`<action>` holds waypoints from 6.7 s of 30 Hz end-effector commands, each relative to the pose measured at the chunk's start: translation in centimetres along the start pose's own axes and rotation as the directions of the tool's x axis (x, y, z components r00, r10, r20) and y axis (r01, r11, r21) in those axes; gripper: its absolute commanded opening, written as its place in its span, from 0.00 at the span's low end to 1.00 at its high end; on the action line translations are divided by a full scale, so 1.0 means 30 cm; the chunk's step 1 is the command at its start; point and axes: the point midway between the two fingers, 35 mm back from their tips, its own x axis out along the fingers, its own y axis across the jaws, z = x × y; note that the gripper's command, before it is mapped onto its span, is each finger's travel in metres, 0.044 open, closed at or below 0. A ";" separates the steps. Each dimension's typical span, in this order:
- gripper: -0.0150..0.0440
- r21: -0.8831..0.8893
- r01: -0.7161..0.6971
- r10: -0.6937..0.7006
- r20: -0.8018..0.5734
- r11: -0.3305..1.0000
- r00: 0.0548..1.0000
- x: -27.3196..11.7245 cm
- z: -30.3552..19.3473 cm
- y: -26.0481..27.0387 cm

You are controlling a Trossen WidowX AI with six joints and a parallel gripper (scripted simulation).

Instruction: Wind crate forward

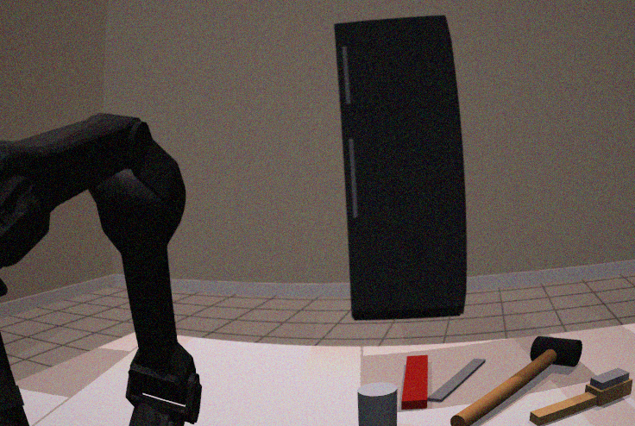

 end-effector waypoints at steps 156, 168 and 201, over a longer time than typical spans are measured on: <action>0.25 -0.031 0.022 -0.022 -0.010 0.999 1.000 0.081 -0.161 -0.253; 0.25 -0.031 0.022 -0.022 -0.010 0.999 1.000 0.082 -0.164 -0.271; 0.25 -0.031 0.022 -0.023 -0.010 0.999 1.000 0.083 -0.165 -0.292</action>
